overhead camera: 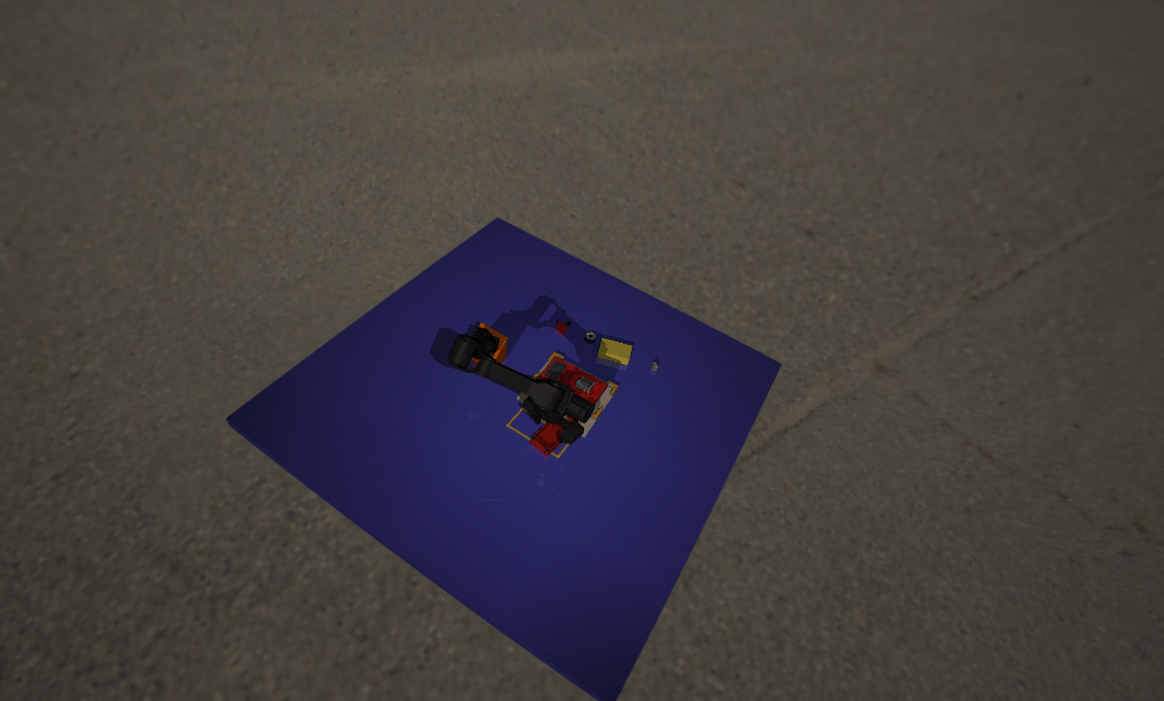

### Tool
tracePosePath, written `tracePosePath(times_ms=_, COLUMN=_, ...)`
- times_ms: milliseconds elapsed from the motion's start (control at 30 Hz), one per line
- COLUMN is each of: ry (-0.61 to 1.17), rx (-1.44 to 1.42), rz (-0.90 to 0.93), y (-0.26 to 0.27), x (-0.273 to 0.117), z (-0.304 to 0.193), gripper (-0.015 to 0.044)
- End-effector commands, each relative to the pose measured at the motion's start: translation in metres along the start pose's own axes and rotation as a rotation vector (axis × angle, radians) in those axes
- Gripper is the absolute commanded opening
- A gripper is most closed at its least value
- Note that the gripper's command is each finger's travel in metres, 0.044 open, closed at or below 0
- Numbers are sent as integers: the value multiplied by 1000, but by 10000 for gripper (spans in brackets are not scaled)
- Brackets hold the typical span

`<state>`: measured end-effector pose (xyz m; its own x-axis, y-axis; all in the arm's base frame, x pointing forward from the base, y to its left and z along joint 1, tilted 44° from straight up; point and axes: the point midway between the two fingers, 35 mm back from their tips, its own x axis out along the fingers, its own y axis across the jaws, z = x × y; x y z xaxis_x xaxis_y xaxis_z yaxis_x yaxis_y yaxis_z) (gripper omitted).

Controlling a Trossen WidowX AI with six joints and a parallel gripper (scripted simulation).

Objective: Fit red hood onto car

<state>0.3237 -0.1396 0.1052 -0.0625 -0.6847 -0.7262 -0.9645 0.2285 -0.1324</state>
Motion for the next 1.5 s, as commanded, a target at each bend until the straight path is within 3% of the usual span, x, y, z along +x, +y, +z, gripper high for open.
tracePosePath(times_ms=0, ry=5, rx=-8, rz=3, y=1, x=5, z=0, gripper=440)
tracePosePath(times_ms=1433, ry=6, rx=-8, rz=2, y=1, x=24, z=0, gripper=440)
tracePosePath(times_ms=1467, ry=2, rx=-1, rz=1, y=1, x=22, z=0, gripper=414)
